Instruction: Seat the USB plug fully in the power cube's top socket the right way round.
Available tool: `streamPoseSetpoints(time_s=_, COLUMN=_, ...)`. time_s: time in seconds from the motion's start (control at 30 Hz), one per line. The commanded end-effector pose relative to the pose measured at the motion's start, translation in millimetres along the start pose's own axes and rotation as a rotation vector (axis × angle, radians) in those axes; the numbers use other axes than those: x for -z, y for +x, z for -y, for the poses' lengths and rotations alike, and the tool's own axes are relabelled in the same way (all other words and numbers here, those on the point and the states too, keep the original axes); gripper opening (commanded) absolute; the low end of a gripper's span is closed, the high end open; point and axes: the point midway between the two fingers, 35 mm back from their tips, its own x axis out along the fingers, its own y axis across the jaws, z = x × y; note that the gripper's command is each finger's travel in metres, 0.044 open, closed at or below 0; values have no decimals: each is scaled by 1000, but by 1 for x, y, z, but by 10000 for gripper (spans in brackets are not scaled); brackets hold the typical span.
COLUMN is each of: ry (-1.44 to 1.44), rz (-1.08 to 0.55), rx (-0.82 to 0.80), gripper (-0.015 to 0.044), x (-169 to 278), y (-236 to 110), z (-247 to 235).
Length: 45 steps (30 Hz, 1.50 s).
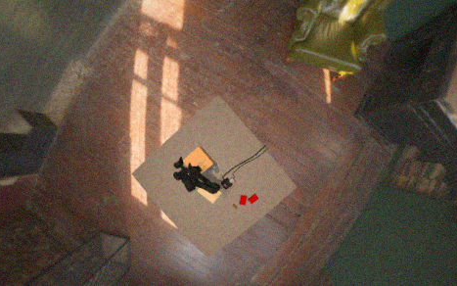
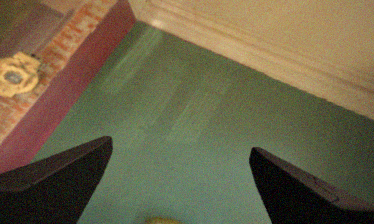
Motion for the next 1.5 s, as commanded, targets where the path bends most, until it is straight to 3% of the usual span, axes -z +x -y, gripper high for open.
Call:
streamPoseSetpoints(time_s=0.0, ry=-1, rz=4, rx=-11, gripper=426, x=-1, y=0, z=-2)
streamPoseSetpoints(time_s=0.17, ry=-31, rz=135, rx=-289, gripper=440, x=-34, y=1, z=-59)
streamPoseSetpoints(time_s=0.37, ry=-85, rz=364, rx=-615, gripper=440, x=-81, y=-29, z=-121)
streamPoseSetpoints(time_s=0.53, ry=-101, rz=565, rx=-908, gripper=440, x=-120, y=-84, z=-166)
streamPoseSetpoints(time_s=0.77, ry=-135, rz=893, rx=-1284, gripper=440, x=-160, y=-194, z=-190)
streamPoseSetpoints(time_s=0.93, ry=-171, rz=1158, rx=-1519, gripper=440, x=-170, y=-282, z=-175)
streamPoseSetpoints(time_s=1.13, ry=-237, rz=1513, rx=-1750, gripper=440, x=-156, y=-382, z=-125)
streamPoseSetpoints(time_s=1.3, ry=-319, rz=1858, rx=-1877, gripper=440, x=-119, y=-448, z=-62)
streamPoseSetpoints(time_s=1.47, ry=-431, rz=2206, rx=-1949, gripper=440, x=-62, y=-491, z=6)
